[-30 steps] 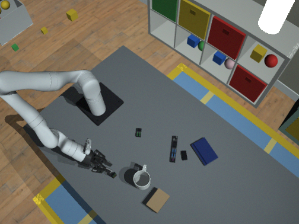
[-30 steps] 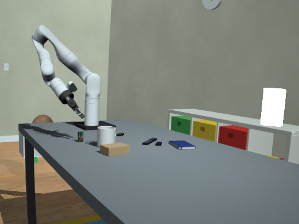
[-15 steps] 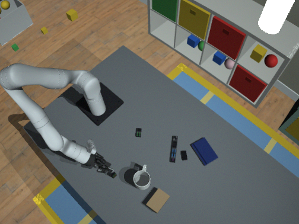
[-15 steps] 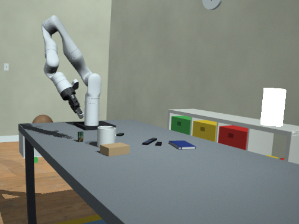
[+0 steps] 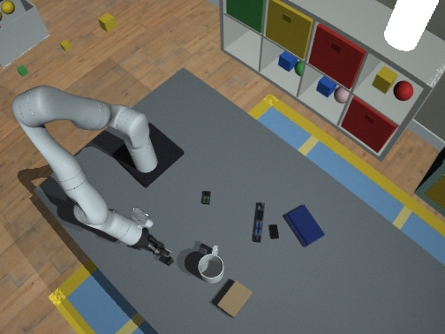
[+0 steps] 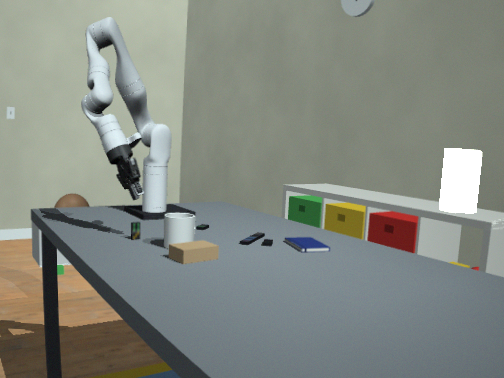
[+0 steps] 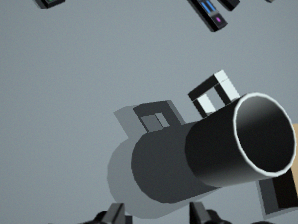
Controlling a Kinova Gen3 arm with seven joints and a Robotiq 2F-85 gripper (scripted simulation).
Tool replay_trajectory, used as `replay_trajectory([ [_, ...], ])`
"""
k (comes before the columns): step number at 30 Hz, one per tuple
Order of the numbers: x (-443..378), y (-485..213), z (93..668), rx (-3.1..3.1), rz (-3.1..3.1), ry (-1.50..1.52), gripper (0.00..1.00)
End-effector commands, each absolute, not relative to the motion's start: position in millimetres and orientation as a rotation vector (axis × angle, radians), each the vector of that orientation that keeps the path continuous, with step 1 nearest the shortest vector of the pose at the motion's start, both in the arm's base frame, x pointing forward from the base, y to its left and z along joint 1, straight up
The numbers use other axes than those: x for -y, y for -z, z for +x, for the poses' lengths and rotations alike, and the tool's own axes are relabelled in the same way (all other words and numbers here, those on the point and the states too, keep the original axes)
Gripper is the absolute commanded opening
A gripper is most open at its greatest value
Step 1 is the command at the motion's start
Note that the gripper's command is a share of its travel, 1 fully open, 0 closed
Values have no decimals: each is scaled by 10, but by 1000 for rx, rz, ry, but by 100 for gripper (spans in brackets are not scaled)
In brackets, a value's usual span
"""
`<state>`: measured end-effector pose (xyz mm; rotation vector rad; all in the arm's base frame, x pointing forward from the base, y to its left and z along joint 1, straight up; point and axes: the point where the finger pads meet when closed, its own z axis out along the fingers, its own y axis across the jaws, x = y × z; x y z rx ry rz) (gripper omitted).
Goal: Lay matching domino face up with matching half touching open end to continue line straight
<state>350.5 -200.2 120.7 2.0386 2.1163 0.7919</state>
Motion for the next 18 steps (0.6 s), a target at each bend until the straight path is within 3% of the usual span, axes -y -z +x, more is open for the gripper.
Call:
replay_trajectory([
  [1,1944,-1247,3556,-2202,1976,-716,47],
  [18,1910,-1231,3534,-2428,1773,-444,47],
])
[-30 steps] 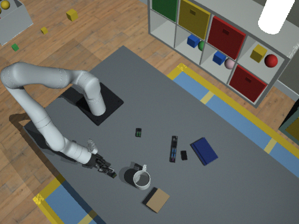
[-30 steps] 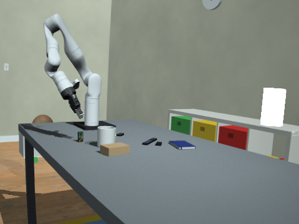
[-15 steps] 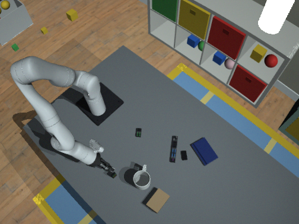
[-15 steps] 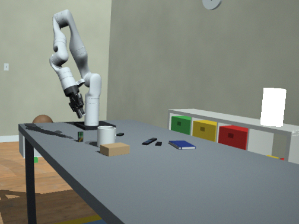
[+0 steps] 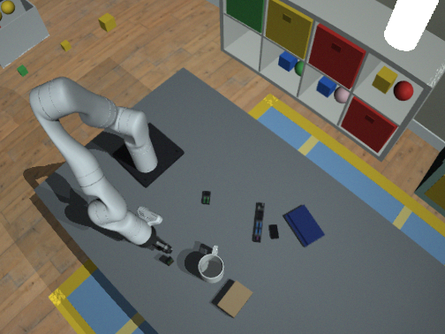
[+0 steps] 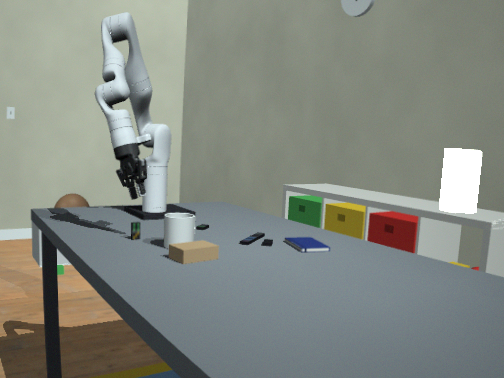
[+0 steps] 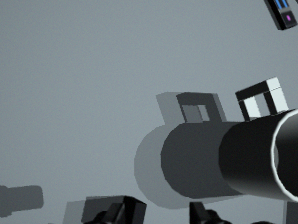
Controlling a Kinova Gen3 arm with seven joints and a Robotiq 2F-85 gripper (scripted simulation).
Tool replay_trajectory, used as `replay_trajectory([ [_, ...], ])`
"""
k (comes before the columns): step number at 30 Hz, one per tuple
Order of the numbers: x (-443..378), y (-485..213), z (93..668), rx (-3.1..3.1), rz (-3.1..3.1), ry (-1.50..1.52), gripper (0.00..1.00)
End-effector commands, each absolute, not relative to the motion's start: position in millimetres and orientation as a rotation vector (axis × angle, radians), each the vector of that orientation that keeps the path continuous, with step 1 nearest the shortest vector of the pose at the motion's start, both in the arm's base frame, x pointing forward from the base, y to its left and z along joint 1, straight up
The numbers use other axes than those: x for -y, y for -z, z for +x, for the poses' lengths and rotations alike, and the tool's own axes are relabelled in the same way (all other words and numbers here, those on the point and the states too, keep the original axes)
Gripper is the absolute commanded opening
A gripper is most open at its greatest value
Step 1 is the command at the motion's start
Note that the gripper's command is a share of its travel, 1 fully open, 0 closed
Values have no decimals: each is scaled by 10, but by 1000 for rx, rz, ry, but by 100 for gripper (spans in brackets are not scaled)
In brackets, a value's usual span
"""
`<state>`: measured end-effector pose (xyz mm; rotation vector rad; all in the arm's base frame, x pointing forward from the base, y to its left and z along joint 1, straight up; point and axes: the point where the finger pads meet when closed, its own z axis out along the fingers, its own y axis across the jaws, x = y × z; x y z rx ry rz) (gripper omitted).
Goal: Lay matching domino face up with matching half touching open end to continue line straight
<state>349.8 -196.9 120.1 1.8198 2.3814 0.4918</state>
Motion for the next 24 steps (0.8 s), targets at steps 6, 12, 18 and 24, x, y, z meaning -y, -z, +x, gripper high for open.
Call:
replay_trajectory([
  [6,1907,-1231,3536,-2493,1695,-349,47],
  [12,1903,-1228,3532,-2531,1647,-292,47],
  [18,1902,-1231,3536,-2578,1578,-213,47],
  [24,1910,-1227,3546,-2613,1515,-141,47],
])
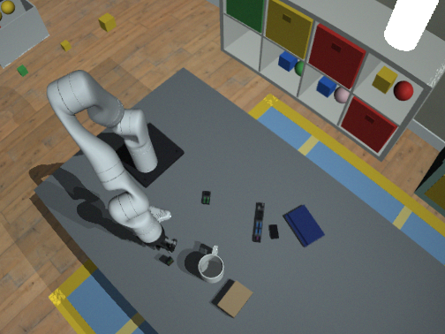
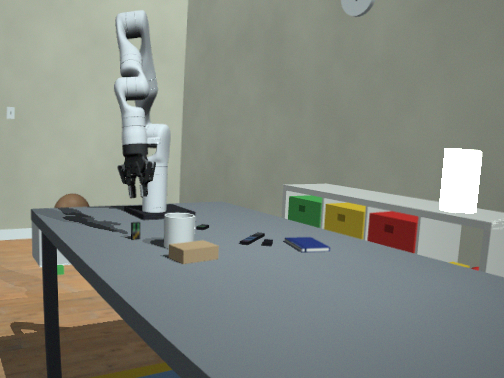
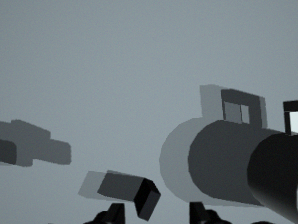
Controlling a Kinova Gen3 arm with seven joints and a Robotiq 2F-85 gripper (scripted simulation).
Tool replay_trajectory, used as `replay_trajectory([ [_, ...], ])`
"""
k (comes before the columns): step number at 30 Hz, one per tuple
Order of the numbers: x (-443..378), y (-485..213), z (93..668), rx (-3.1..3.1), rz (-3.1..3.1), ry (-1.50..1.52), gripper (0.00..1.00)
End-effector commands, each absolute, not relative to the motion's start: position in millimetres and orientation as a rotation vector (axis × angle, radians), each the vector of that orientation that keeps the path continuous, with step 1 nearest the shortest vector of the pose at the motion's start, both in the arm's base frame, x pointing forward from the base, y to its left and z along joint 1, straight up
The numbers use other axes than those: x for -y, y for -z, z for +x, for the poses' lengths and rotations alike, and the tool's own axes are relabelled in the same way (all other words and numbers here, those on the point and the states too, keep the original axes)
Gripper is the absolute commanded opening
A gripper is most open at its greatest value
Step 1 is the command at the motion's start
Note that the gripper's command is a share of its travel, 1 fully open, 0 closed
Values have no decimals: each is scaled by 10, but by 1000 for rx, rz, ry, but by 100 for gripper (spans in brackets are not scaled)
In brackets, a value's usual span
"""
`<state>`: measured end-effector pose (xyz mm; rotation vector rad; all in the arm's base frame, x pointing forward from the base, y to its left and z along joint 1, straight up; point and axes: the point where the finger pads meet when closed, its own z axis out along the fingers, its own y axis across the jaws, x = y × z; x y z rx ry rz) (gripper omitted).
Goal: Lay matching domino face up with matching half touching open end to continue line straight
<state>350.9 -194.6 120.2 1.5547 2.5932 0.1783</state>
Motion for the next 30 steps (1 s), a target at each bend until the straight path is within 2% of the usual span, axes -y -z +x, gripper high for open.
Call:
replay_trajectory([
  [1,1915,-1228,3552,-2616,1505,-130,47],
  [30,1911,-1229,3566,-2699,1337,46,47],
])
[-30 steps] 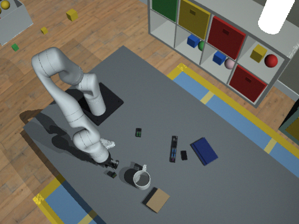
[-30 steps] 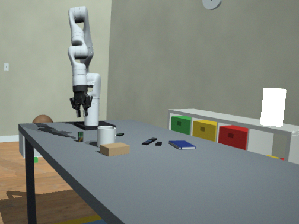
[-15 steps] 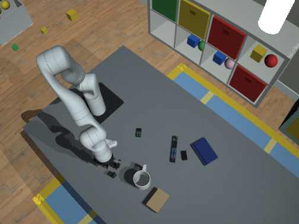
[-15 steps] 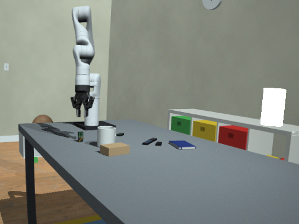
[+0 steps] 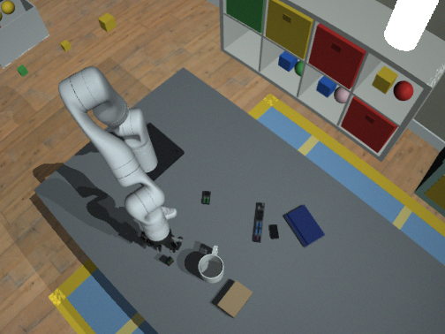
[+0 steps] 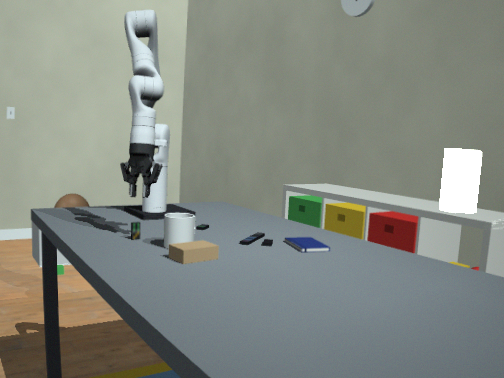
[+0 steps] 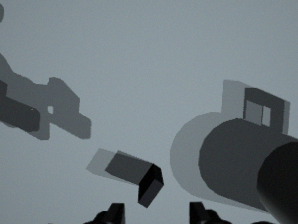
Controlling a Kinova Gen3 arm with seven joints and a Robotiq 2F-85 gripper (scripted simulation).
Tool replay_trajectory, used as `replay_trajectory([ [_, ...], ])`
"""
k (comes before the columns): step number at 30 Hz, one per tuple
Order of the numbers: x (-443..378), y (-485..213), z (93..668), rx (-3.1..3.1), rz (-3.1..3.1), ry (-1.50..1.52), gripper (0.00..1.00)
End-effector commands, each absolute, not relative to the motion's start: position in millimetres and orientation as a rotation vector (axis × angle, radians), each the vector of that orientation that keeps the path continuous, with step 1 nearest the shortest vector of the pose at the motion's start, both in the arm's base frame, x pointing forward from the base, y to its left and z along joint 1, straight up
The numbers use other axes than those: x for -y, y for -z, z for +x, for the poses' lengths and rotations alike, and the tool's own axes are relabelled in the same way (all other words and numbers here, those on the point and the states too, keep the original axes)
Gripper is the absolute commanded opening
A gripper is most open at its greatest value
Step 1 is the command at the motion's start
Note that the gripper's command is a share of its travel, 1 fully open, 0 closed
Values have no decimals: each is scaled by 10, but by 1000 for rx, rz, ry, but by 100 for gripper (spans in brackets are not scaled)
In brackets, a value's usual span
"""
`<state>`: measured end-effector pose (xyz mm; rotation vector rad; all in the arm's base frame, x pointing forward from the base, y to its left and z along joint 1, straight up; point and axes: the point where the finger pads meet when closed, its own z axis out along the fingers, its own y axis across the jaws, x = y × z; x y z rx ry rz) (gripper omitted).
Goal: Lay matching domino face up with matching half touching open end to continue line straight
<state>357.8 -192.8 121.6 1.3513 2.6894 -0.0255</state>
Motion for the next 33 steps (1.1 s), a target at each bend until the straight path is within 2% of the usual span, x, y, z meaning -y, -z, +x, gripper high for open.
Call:
replay_trajectory([
  [1,1911,-1229,3566,-2701,1333,50,47],
  [33,1910,-1232,3571,-2716,1294,88,47],
])
